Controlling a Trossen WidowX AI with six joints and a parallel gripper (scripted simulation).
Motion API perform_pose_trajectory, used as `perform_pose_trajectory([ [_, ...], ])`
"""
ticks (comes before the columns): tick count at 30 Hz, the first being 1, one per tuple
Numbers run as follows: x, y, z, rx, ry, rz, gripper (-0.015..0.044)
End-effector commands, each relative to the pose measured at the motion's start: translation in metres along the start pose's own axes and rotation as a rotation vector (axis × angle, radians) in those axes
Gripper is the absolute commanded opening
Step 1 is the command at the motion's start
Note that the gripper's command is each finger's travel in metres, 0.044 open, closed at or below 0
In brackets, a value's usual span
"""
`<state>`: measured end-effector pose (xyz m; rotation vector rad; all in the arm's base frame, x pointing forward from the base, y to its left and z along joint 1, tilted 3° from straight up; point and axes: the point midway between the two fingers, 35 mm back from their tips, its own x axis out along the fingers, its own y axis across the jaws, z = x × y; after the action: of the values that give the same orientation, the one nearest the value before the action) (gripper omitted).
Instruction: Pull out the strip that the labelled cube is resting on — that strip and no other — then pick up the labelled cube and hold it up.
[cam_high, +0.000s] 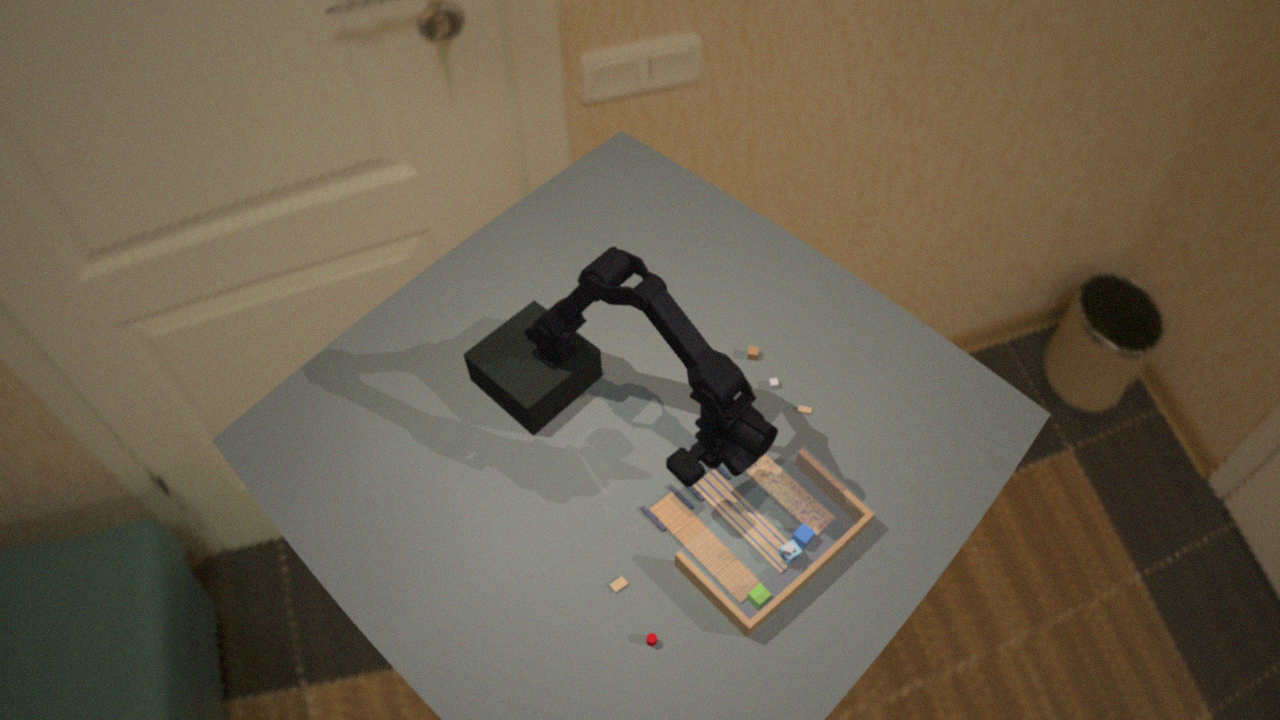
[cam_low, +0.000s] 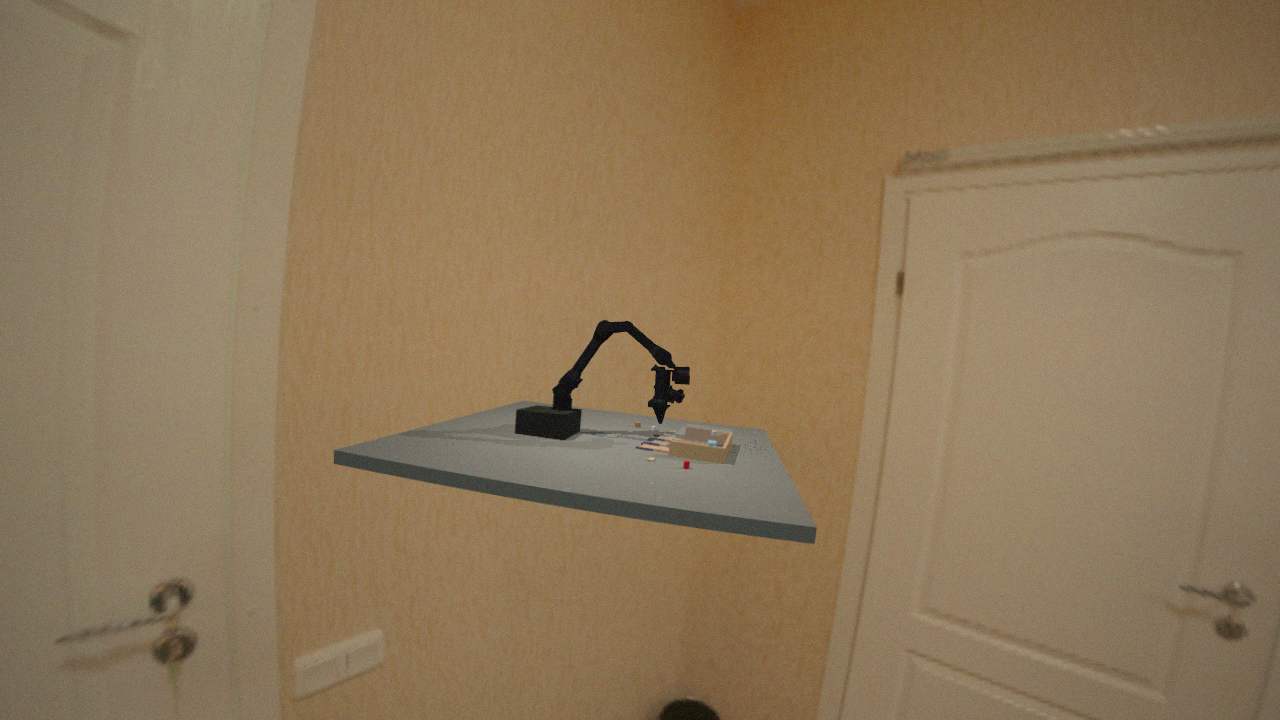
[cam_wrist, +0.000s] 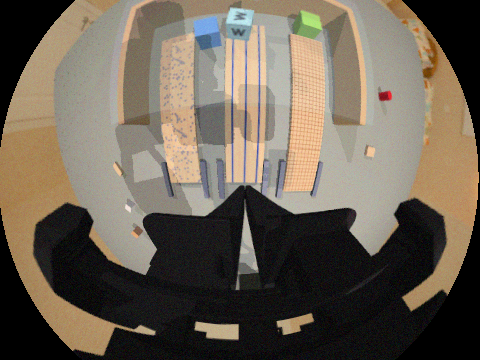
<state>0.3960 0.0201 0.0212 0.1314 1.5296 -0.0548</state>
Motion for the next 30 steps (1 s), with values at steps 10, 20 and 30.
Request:
perform_pose_trajectory([
  [10, 0.014, 0.0, 0.002, 0.012, 0.043, -0.012, 0.0],
  [20, 0.03, -0.001, 0.004, 0.012, 0.043, -0.012, 0.0],
  [30, 0.047, -0.002, 0.004, 0.012, 0.043, -0.012, 0.0],
])
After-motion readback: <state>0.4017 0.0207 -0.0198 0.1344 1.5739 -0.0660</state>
